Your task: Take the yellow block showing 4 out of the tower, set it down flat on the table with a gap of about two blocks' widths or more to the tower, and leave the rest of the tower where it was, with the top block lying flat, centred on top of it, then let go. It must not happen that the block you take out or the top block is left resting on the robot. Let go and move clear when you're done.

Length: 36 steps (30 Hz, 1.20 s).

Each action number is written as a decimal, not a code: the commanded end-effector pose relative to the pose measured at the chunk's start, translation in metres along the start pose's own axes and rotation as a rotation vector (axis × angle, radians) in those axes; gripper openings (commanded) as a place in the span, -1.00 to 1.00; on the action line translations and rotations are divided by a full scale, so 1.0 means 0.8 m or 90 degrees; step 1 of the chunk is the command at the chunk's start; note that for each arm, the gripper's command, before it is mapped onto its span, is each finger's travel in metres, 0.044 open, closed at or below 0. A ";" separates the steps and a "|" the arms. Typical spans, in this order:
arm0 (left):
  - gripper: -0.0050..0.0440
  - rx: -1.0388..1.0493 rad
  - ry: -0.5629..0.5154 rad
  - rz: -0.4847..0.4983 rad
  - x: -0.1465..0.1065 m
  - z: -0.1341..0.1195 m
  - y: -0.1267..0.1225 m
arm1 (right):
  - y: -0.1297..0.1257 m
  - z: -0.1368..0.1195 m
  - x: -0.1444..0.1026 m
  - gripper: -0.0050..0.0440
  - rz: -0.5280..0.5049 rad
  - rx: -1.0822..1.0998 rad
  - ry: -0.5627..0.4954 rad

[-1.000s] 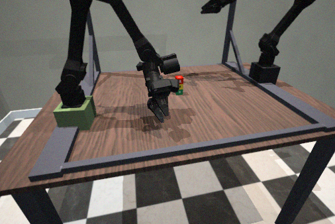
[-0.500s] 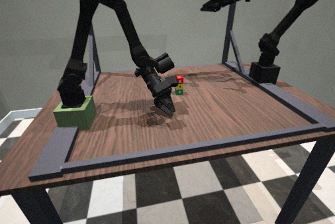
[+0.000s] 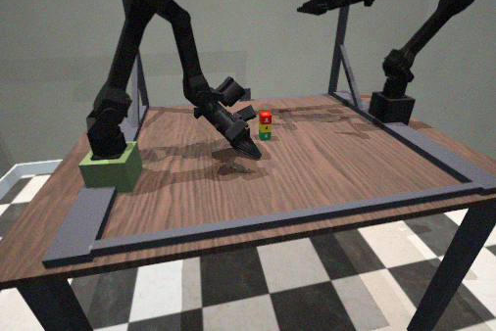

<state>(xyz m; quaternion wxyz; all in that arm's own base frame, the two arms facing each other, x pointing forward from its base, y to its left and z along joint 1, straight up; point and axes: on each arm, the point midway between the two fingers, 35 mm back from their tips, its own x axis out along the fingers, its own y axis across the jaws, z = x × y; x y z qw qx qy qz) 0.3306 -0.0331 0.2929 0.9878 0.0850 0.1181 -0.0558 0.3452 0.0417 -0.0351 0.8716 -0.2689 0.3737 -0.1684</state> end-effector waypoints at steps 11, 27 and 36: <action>0.84 -0.046 -0.074 0.031 -0.012 0.011 0.018 | 0.059 0.016 -0.041 0.84 0.086 0.095 -0.147; 0.84 -0.084 -0.134 0.057 -0.022 0.016 0.033 | 0.094 0.035 -0.098 0.84 0.193 0.214 -0.283; 0.84 -0.106 -0.172 0.071 -0.029 0.019 0.042 | 0.109 0.038 -0.139 0.84 0.272 0.278 -0.348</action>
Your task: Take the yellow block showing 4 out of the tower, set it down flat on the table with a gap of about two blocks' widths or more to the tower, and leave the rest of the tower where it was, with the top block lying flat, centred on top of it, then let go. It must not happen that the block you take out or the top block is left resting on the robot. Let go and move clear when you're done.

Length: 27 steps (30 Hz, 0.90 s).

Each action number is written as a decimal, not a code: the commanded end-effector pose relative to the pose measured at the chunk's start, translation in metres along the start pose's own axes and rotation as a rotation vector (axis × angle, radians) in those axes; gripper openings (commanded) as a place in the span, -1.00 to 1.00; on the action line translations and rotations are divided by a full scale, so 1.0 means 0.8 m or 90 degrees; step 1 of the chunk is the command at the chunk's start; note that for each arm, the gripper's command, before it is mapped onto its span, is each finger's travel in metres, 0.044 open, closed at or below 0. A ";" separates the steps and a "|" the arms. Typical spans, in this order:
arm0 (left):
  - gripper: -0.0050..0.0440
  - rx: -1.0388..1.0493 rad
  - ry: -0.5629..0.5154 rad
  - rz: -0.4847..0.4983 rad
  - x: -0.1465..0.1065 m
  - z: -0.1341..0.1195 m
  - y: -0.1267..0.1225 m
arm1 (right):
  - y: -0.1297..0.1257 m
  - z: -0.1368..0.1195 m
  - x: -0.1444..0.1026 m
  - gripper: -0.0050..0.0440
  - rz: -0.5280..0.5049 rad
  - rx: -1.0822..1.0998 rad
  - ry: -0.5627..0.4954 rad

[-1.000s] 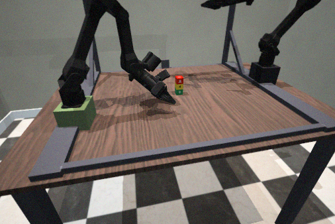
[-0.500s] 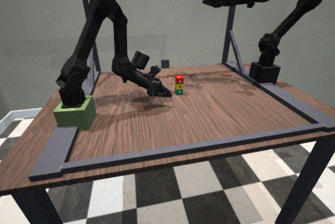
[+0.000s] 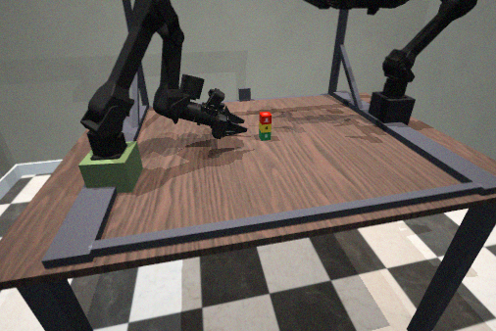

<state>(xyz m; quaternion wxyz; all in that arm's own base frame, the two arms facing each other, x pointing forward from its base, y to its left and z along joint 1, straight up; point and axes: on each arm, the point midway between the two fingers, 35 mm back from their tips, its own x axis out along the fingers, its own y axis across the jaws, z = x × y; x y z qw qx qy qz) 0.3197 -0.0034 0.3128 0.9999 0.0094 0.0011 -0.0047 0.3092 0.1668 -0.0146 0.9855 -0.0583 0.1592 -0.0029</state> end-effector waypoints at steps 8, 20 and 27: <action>0.84 -0.015 -0.028 0.005 -0.006 0.006 0.004 | 0.017 0.014 -0.018 0.84 0.047 0.054 -0.058; 0.84 -0.012 -0.033 0.006 -0.005 0.012 0.004 | 0.017 0.017 -0.017 0.84 0.046 0.057 -0.061; 0.84 -0.012 -0.033 0.006 -0.005 0.012 0.004 | 0.017 0.021 -0.017 0.84 0.046 0.062 -0.066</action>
